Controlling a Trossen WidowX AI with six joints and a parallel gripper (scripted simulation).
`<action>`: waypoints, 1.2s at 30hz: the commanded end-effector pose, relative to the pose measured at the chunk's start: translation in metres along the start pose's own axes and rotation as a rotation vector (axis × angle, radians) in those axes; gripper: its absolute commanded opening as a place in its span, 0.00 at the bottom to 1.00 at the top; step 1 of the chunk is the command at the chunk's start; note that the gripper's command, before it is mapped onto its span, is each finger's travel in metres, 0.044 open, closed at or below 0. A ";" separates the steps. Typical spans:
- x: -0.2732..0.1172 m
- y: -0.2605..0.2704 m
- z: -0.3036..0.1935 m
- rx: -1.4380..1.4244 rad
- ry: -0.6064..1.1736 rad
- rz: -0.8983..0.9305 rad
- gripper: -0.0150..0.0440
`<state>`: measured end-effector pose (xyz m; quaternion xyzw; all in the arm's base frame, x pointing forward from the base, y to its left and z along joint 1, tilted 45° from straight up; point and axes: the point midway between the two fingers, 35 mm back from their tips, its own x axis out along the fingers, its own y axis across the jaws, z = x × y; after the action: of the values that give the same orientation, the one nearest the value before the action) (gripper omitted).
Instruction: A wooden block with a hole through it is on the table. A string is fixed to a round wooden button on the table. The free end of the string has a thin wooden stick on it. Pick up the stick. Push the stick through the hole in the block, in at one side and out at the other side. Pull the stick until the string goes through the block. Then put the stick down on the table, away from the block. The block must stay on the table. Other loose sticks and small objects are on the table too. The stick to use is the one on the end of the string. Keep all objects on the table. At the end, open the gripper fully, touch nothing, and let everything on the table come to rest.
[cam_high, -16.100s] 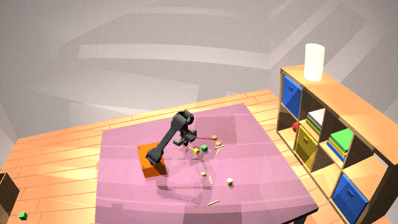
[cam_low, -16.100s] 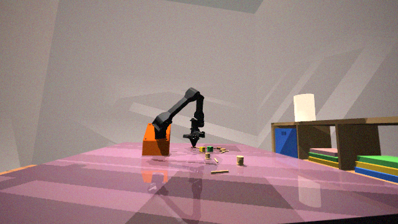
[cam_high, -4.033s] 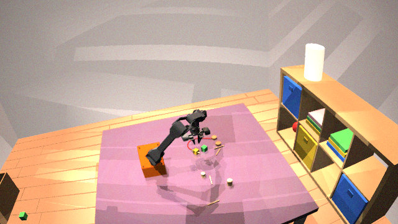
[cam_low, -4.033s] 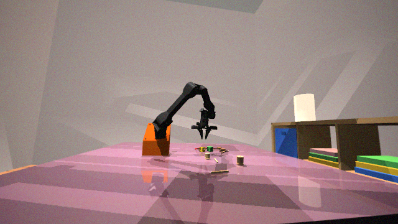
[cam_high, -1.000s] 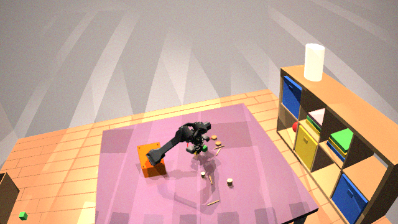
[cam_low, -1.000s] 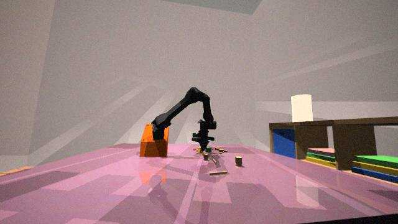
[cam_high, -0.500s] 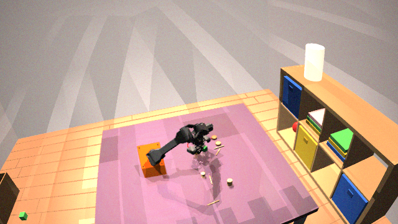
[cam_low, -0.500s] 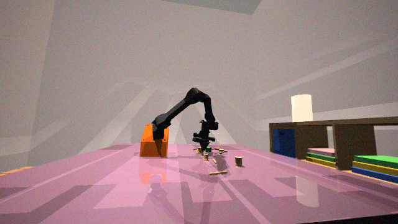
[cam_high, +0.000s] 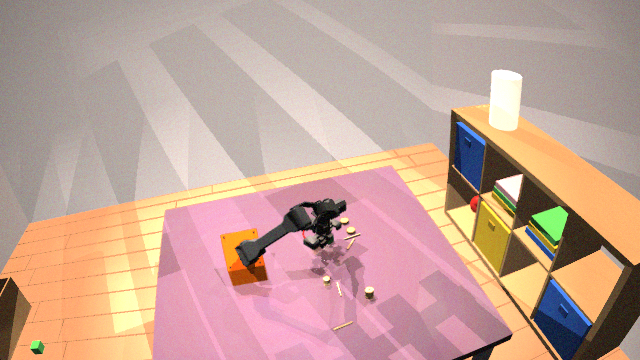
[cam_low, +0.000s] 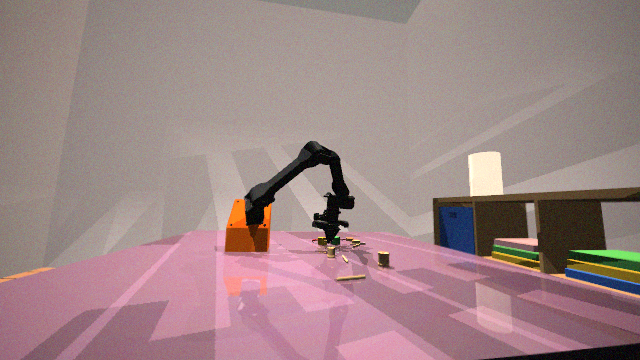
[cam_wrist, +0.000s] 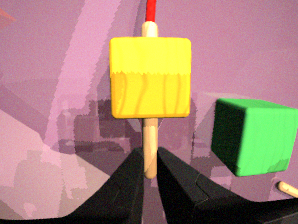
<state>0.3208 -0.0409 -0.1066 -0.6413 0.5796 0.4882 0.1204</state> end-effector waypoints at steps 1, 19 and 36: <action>-0.001 0.000 -0.006 -0.001 0.004 0.000 0.25; -0.002 0.001 -0.024 -0.001 0.005 0.002 0.25; -0.004 0.001 -0.040 0.000 0.006 0.004 0.25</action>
<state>0.3368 -0.0648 -0.0862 -0.6403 0.5813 0.4877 0.1191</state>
